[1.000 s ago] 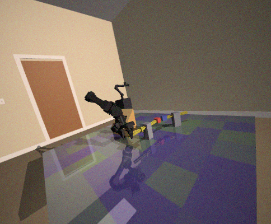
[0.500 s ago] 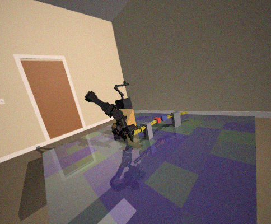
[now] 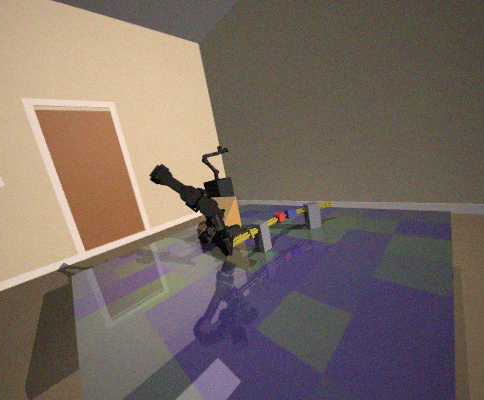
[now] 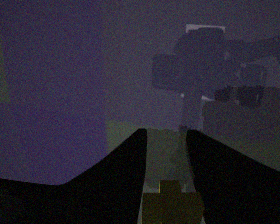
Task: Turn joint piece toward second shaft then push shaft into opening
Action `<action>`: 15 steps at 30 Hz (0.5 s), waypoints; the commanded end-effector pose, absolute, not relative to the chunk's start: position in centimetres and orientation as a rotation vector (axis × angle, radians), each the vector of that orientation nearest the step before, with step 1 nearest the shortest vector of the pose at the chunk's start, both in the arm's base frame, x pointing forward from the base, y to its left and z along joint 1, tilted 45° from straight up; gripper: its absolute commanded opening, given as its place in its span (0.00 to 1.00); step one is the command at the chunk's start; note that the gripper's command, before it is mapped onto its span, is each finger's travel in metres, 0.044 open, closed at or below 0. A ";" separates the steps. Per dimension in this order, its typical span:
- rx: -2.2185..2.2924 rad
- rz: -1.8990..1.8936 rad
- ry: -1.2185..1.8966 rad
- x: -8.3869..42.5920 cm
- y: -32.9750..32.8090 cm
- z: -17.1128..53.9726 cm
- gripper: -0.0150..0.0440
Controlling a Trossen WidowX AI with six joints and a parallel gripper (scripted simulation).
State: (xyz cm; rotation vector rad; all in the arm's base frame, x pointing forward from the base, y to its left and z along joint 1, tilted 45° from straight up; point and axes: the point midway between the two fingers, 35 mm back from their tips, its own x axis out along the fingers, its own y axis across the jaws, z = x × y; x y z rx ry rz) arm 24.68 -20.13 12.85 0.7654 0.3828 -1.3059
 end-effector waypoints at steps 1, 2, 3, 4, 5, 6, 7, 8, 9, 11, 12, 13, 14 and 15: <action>0.763 -1.302 0.389 24.7 -20.1 12.8 0.43; 0.763 -1.302 0.389 24.7 -20.1 12.8 0.43; 0.763 -1.302 0.389 24.7 -20.1 12.8 0.38; 0.763 -1.302 0.389 24.7 -20.1 12.8 0.37; 0.763 -1.302 0.389 24.7 -20.1 12.8 0.37; 0.763 -1.302 0.389 24.7 -20.1 12.8 0.37; 0.763 -1.302 0.389 24.7 -20.1 12.8 0.37; 0.763 -1.302 0.389 24.7 -20.1 12.8 0.37; 0.763 -1.302 0.389 24.7 -20.1 12.8 0.37; 0.764 -1.304 0.386 24.7 -20.1 12.8 0.37; 0.765 -1.305 0.384 24.7 -20.1 12.8 0.37; 0.765 -1.306 0.383 24.7 -20.1 12.8 0.37; 0.765 -1.306 0.383 24.7 -20.1 12.8 0.37; 0.765 -1.306 0.383 24.7 -20.1 12.8 0.37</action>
